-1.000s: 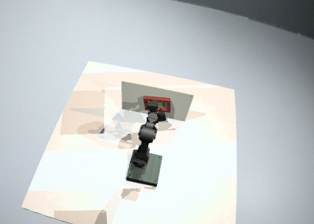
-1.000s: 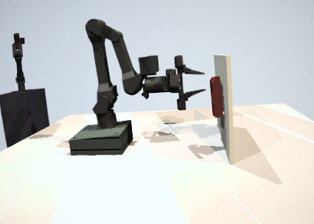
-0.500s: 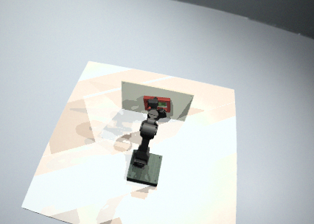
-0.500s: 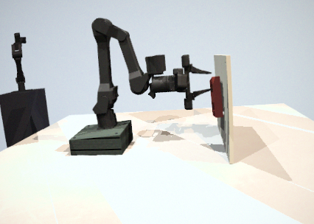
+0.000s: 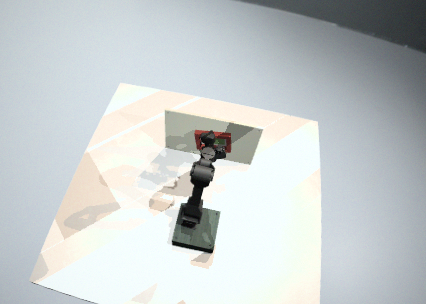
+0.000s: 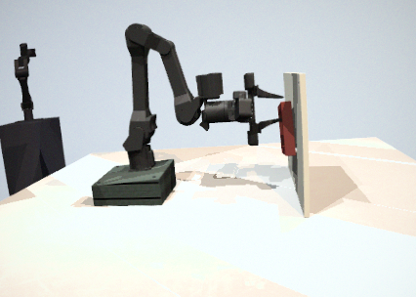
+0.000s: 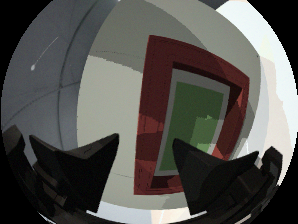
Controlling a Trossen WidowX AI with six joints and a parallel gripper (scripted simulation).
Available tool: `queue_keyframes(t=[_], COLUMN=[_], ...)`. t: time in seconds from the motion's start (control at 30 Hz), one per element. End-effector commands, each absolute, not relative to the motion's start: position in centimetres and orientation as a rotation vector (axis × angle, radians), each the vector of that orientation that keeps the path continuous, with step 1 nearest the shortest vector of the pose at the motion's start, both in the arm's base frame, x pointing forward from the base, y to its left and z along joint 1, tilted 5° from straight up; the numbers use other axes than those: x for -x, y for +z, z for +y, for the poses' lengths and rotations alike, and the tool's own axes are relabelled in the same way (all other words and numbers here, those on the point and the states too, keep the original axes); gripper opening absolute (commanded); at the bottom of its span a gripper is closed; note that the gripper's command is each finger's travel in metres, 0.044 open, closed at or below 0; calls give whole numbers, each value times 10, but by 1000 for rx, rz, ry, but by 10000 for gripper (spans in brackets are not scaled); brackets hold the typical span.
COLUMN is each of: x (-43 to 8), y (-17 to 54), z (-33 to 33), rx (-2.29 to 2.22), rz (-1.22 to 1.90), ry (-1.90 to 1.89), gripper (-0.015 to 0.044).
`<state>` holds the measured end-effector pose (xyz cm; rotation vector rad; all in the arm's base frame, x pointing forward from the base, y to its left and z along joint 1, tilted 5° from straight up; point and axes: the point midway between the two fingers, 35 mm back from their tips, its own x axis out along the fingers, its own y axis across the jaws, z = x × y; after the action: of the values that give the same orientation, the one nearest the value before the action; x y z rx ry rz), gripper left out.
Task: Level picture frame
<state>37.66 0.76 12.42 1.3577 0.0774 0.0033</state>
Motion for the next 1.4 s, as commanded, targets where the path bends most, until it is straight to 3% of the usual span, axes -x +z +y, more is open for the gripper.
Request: queue_keyframes(t=[0.0, 0.77, 0.97, 1.37], x=[-377, -377, -377, -377], y=[124, 125, 125, 125], z=[7, 6, 6, 6], rx=[-1363, -1363, -1363, -1363], rz=[72, 72, 72, 72], ry=[0, 0, 0, 0], gripper=[260, 260, 103, 0])
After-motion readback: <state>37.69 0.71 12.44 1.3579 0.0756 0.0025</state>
